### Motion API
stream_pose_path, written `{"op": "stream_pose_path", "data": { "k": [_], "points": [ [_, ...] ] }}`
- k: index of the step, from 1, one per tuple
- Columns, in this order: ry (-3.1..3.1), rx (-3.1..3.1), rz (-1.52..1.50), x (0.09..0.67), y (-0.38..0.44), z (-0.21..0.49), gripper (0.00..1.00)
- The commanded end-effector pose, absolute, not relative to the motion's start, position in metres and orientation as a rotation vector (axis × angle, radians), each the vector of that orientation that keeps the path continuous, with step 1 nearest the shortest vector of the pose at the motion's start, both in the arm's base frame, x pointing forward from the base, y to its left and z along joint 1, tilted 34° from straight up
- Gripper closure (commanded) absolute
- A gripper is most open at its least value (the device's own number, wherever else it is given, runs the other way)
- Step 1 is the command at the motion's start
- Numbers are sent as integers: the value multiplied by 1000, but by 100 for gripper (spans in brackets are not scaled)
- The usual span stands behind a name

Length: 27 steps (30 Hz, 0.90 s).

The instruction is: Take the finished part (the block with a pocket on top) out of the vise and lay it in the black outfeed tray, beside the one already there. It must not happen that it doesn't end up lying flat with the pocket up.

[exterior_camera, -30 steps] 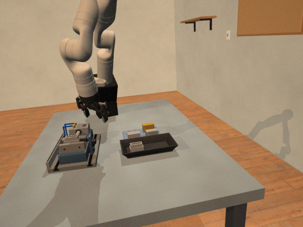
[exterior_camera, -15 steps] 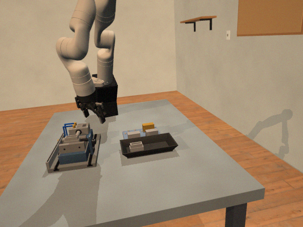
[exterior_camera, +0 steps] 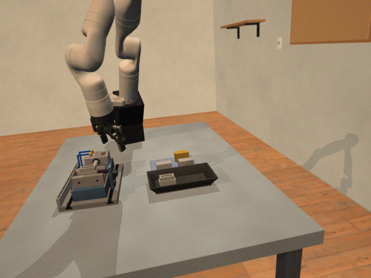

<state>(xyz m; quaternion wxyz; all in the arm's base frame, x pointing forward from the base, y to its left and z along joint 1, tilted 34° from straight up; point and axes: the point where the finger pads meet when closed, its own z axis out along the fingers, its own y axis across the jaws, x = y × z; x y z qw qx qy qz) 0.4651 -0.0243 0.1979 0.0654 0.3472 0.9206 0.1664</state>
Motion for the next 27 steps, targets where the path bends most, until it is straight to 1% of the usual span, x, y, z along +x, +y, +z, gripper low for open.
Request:
{"op": "stream_pose_path", "data": {
  "k": [1,27],
  "points": [
    [2752,1087,515,466,-28,199,0],
    [2595,1316,593,471,-46,202,0]
  ]
}}
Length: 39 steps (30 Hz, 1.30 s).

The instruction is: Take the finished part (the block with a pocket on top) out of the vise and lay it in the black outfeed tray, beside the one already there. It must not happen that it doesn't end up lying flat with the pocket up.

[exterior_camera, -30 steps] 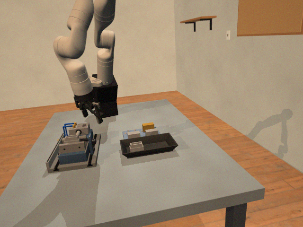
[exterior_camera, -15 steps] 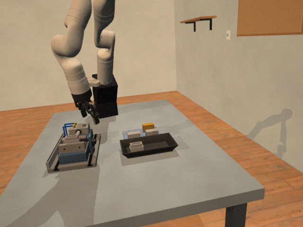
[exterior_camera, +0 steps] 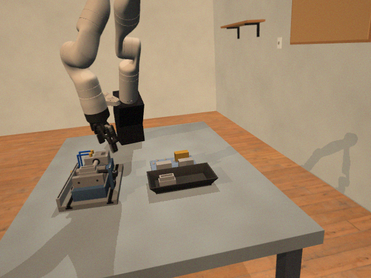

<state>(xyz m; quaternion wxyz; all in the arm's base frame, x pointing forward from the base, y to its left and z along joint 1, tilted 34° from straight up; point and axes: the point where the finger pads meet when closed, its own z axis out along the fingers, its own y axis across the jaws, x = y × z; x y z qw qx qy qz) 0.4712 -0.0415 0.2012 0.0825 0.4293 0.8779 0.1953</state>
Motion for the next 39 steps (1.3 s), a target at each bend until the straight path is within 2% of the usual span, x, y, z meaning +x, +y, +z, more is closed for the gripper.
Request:
{"op": "stream_pose_path", "data": {
  "k": [1,39],
  "points": [
    [2595,1316,593,471,-46,202,0],
    [2417,1533,656,475,-68,206,0]
  ]
}}
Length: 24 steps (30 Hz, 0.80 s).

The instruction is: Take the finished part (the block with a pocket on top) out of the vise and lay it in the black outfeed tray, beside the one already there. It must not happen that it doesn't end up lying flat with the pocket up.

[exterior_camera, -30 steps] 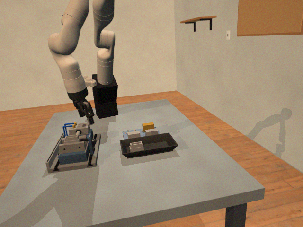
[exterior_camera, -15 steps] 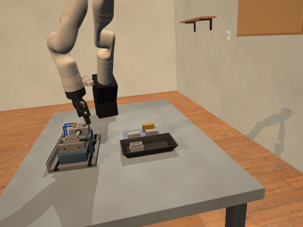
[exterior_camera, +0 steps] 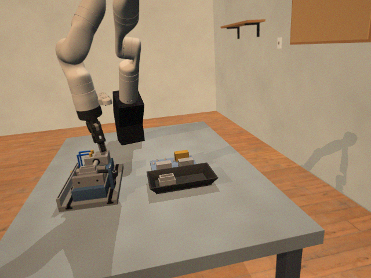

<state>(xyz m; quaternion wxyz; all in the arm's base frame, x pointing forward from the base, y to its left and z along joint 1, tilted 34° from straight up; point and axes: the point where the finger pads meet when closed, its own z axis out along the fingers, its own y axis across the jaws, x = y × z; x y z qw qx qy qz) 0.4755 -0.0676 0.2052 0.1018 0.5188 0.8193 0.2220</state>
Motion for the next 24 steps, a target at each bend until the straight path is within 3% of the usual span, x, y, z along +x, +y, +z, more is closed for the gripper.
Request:
{"op": "stream_pose_path", "data": {
  "k": [1,24],
  "points": [
    [2417,1533,656,475,-68,206,0],
    [2287,1669,691,477,-85,208,0]
  ]
}}
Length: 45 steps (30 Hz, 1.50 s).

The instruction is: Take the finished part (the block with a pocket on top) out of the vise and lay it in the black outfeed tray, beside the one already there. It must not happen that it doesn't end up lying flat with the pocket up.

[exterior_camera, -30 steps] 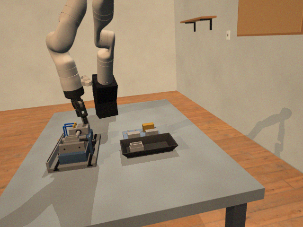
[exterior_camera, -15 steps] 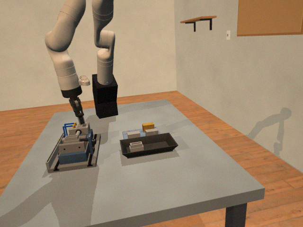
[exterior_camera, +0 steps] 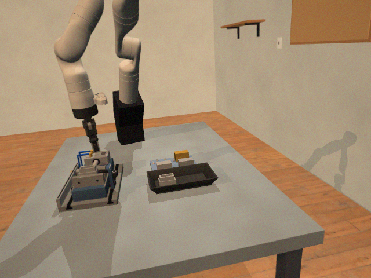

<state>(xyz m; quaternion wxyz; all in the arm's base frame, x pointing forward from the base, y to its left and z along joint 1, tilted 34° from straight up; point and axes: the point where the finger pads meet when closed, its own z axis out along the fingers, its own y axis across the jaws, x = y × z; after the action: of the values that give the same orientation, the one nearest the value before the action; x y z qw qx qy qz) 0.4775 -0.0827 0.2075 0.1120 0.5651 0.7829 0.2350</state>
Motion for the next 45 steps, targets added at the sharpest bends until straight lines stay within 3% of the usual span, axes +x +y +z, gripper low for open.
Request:
{"op": "stream_pose_path", "data": {
  "k": [1,45],
  "points": [
    [2287,1669,691,477,-85,208,0],
    [2102,1838,728,476,-111,211,0]
  ]
}}
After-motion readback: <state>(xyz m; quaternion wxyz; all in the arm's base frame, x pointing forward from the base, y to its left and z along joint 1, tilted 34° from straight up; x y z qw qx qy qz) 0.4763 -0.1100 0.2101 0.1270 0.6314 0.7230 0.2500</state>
